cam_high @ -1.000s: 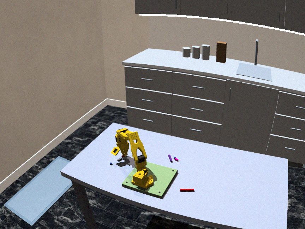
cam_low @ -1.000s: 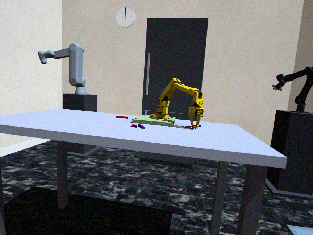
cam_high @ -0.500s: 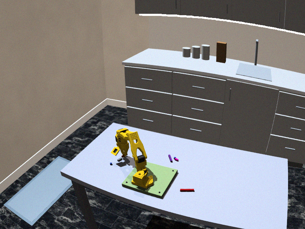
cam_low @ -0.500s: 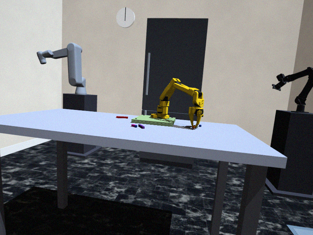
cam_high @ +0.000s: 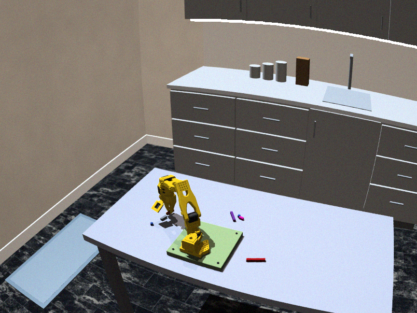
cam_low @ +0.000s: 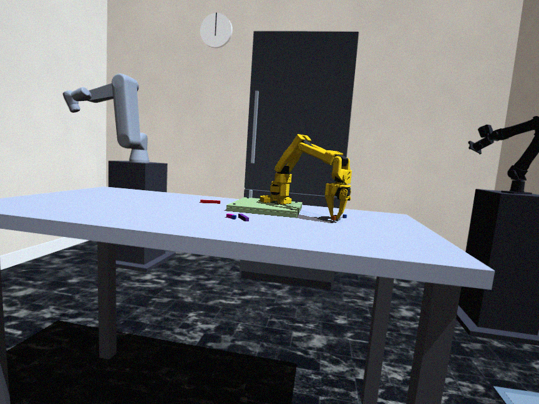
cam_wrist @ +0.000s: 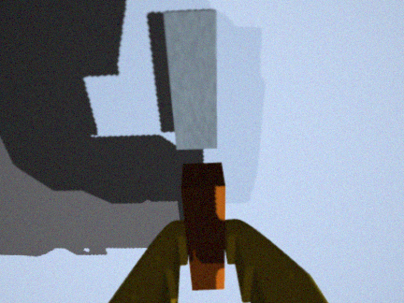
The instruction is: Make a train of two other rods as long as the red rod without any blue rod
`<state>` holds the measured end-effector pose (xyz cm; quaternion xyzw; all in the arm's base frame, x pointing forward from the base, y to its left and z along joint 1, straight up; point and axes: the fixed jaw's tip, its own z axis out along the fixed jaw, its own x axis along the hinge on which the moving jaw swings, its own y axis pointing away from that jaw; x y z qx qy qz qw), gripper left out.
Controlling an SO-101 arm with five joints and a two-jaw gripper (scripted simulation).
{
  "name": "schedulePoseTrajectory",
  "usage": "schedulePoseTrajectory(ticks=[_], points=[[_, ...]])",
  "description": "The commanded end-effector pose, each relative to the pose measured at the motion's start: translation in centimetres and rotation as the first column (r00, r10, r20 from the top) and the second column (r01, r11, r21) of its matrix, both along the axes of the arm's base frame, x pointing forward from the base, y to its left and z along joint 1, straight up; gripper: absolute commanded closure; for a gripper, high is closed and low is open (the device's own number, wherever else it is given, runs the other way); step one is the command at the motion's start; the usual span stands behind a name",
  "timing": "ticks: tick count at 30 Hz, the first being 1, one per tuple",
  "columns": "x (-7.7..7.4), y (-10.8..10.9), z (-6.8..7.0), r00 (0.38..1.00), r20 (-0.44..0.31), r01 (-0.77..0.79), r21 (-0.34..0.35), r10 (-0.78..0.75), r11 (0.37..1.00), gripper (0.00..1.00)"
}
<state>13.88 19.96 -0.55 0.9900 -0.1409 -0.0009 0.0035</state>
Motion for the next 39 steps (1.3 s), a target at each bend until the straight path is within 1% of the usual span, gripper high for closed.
schedulePoseTrajectory(ticks=[1,22,39], points=[[-0.22,-0.01,-0.18,1.000,-0.009,0.004,-0.011,-0.004,1.000,1.00],[-0.22,-0.01,-0.35,1.000,-0.009,0.004,-0.011,-0.004,1.000,1.00],[-0.23,-0.02,-0.94,1.000,-0.009,0.004,-0.011,-0.004,1.000,1.00]])
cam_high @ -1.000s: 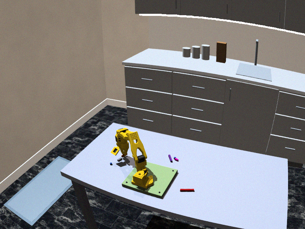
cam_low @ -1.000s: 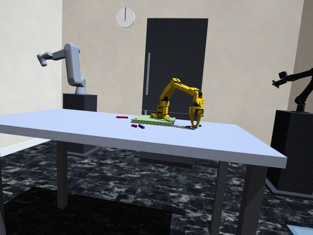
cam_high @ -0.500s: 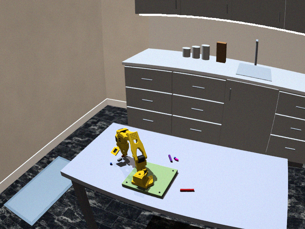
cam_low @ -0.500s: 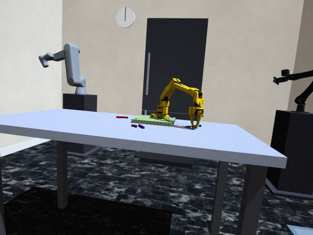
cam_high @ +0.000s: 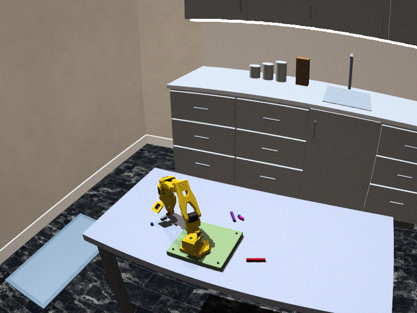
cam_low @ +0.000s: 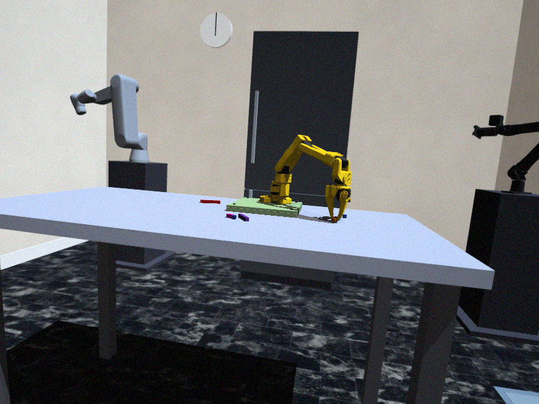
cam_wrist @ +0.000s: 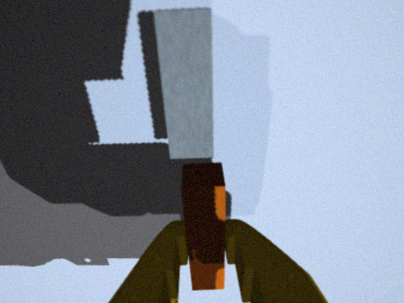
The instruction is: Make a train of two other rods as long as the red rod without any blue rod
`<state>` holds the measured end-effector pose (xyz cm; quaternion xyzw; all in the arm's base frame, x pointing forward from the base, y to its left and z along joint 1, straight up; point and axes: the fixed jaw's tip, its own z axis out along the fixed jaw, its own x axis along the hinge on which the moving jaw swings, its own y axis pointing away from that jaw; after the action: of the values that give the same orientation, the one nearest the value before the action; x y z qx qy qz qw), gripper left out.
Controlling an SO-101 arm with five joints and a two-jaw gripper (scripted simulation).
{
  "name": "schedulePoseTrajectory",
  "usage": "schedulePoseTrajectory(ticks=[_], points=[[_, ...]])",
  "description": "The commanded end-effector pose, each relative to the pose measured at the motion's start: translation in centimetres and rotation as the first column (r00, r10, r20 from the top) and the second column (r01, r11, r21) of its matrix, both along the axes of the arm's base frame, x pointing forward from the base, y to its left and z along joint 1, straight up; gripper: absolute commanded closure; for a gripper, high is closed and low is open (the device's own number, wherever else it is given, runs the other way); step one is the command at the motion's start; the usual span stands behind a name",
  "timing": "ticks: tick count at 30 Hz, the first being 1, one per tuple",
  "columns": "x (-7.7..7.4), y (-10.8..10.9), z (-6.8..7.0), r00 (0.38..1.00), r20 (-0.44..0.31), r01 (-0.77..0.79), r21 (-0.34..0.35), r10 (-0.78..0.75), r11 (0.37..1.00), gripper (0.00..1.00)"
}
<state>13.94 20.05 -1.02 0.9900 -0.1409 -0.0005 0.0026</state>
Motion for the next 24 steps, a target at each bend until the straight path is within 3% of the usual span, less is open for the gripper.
schedulePoseTrajectory(ticks=[1,24], points=[[-0.29,-0.10,-0.48,1.000,-0.010,0.004,-0.012,-0.004,1.000,1.00],[-0.40,-0.27,-0.77,1.000,-0.014,0.004,-0.018,-0.004,1.000,1.00]])
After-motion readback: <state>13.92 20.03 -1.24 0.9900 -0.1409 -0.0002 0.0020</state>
